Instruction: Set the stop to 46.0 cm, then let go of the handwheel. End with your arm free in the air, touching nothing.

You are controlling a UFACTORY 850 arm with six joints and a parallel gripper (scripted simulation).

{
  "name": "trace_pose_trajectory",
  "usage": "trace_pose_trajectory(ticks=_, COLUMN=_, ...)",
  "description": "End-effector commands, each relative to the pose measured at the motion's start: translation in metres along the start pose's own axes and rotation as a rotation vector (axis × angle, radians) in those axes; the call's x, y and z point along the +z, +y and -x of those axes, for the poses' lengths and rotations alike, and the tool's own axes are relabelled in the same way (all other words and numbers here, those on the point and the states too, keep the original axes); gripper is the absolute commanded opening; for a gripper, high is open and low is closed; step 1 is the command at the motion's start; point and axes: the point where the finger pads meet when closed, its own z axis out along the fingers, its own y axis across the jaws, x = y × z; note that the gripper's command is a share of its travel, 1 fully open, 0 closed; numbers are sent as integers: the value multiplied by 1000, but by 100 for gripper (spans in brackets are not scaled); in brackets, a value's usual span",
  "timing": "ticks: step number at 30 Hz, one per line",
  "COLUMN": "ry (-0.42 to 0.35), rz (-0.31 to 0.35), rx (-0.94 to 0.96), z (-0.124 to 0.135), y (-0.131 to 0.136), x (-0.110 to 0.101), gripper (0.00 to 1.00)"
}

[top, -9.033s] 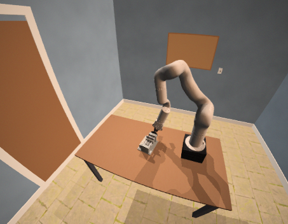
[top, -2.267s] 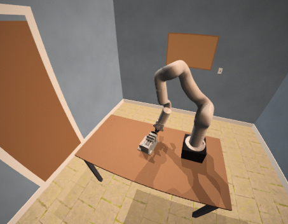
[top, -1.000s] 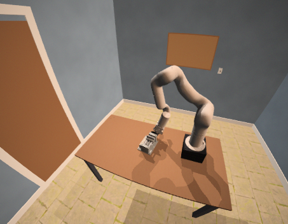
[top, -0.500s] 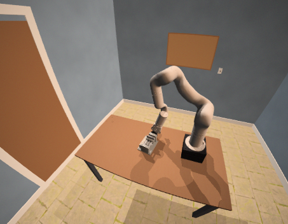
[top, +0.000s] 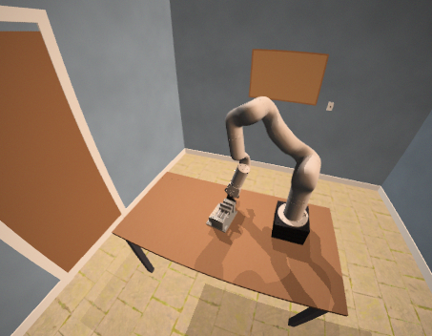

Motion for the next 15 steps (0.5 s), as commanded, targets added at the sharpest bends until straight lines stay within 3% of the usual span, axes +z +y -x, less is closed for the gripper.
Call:
trace_pose_trajectory(ticks=1, ry=0, rz=0, rx=0, z=0, y=-4, x=-7, gripper=6)
trace_pose_trajectory(ticks=15, ry=0, rz=0, rx=0, z=0, y=-5, x=-24, gripper=6)
